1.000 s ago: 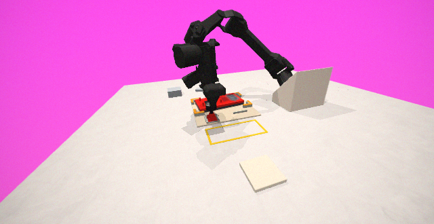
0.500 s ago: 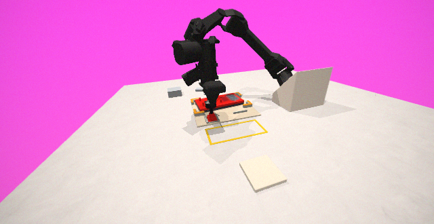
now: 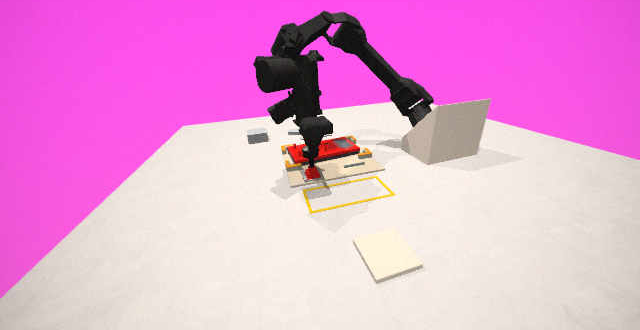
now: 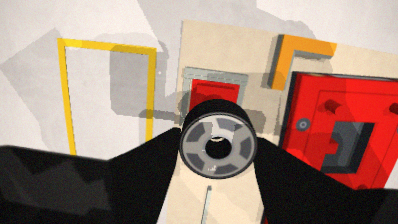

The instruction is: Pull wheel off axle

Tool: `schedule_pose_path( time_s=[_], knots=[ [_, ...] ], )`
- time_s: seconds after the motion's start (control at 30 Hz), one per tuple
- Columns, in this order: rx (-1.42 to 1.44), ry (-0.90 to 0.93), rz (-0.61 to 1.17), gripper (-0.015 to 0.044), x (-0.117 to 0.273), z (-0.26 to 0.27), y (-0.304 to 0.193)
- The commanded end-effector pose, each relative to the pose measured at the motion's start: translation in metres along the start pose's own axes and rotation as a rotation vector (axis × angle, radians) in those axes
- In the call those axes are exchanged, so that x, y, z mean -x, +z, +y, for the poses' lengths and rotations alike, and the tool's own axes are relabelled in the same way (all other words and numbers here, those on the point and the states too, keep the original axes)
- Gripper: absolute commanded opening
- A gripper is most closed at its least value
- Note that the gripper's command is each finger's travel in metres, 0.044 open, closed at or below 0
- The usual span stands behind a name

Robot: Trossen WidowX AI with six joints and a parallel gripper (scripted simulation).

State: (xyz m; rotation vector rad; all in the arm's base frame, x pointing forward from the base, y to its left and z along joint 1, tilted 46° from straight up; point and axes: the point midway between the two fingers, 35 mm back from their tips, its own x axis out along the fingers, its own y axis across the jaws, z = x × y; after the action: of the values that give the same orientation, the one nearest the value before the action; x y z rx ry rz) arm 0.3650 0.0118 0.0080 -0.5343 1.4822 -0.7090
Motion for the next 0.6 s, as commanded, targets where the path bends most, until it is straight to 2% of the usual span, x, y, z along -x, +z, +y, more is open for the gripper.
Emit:
schedule_pose_path(
  time_s=[0.0,0.2,0.43,0.57],
  knots=[
    [-0.008,0.005,-0.001,0.0,0.002,0.0,0.001],
    [-0.008,0.005,-0.002,0.0,0.008,0.0,0.001],
    [-0.007,0.006,-0.002,0.0,0.038,-0.002,-0.002],
    [0.001,0.002,0.002,0.0,0.031,0.009,-0.007]
  ],
)
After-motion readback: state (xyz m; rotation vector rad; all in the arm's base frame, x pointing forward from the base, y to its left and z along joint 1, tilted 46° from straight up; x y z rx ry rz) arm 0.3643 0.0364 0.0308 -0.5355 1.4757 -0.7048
